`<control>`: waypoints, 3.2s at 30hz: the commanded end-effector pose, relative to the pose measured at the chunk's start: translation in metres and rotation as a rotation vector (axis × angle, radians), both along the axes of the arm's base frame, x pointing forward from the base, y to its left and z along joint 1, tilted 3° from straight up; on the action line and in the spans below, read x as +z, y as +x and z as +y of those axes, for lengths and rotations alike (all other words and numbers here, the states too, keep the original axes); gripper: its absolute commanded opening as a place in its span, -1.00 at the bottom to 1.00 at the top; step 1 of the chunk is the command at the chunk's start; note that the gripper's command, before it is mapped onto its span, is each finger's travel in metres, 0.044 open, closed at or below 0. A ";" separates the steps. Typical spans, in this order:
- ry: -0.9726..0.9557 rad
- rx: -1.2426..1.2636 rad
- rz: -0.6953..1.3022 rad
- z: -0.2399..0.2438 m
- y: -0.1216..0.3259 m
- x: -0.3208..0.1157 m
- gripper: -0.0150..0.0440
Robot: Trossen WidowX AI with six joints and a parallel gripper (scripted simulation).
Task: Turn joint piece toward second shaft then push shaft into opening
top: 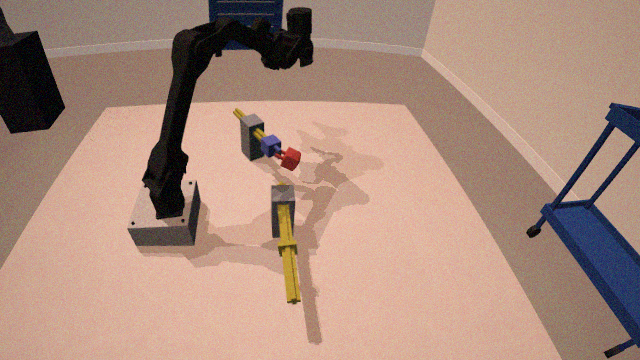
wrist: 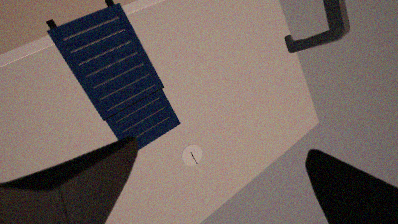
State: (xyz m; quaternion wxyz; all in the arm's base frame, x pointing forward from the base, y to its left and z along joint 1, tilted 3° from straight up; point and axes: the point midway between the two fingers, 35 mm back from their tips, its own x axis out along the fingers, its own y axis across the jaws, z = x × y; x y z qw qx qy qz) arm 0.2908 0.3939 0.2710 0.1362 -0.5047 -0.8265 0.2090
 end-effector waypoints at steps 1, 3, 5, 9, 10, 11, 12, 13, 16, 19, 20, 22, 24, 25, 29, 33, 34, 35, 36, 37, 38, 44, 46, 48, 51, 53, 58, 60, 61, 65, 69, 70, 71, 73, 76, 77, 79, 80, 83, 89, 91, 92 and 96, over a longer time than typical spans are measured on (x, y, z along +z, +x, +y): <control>0.009 -0.092 -0.037 -0.037 0.036 -0.033 1.00; 0.016 -0.155 -0.063 -0.063 0.056 -0.050 1.00; 0.021 -0.217 -0.088 -0.090 0.073 -0.068 1.00; 0.028 -0.332 -0.141 -0.145 0.097 -0.098 1.00; 0.029 -0.360 -0.154 -0.159 0.101 -0.105 1.00; 0.030 -0.388 -0.167 -0.172 0.104 -0.112 1.00; 0.030 -0.416 -0.180 -0.186 0.107 -0.119 1.00; 0.031 -0.444 -0.194 -0.200 0.110 -0.125 1.00; 0.032 -0.527 -0.246 -0.240 0.113 -0.144 1.00; 0.031 -0.609 -0.305 -0.280 0.111 -0.162 1.00; 0.030 -0.632 -0.321 -0.290 0.110 -0.167 1.00; 0.031 -0.664 -0.358 -0.309 0.104 -0.175 1.00; 0.034 -0.682 -0.391 -0.323 0.096 -0.183 1.00; 0.035 -0.687 -0.400 -0.326 0.094 -0.184 1.00; 0.031 -0.694 -0.381 -0.327 0.096 -0.185 1.00; 0.006 -0.722 -0.250 -0.326 0.106 -0.186 1.00; 0.000 -0.729 -0.216 -0.326 0.109 -0.186 1.00; -0.007 -0.736 -0.181 -0.325 0.112 -0.187 1.00; -0.013 -0.753 -0.169 -0.325 0.115 -0.186 1.00; -0.019 -0.773 -0.156 -0.325 0.119 -0.185 1.00; -0.025 -0.789 -0.136 -0.325 0.123 -0.185 1.00; -0.059 -0.835 0.059 -0.323 0.139 -0.186 1.00; -0.070 -0.846 0.128 -0.322 0.143 -0.187 1.00; -0.082 -0.858 0.198 -0.322 0.148 -0.188 1.00; -0.098 -0.874 0.302 -0.321 0.155 -0.190 1.00; -0.108 -0.884 0.370 -0.320 0.159 -0.190 1.00; -0.134 -0.907 0.541 -0.318 0.169 -0.192 1.00; -0.144 -0.917 0.610 -0.317 0.173 -0.193 1.00; -0.149 -0.922 0.645 -0.317 0.175 -0.194 1.00; -0.170 -0.940 0.785 -0.315 0.182 -0.197 1.00; -0.190 -0.958 0.922 -0.313 0.189 -0.200 1.00; -0.195 -0.963 0.956 -0.312 0.191 -0.200 1.00; -0.200 -0.967 0.990 -0.312 0.192 -0.201 1.00; -0.209 -0.976 1.057 -0.310 0.195 -0.202 1.00; -0.224 -0.990 1.159 -0.309 0.200 -0.205 1.00; -0.228 -0.995 1.194 -0.308 0.201 -0.205 1.00; -0.237 -1.004 1.265 -0.307 0.204 -0.207 1.00; -0.242 -1.008 1.300 -0.307 0.205 -0.208 1.00; -0.254 -1.023 1.404 -0.305 0.208 -0.210 1.00; -0.281 -1.052 1.608 -0.300 0.212 -0.213 1.00; -0.288 -1.063 1.675 -0.298 0.213 -0.214 1.00; -0.291 -1.069 1.711 -0.298 0.214 -0.215 1.00; -0.303 -1.092 1.850 -0.296 0.216 -0.218 1.00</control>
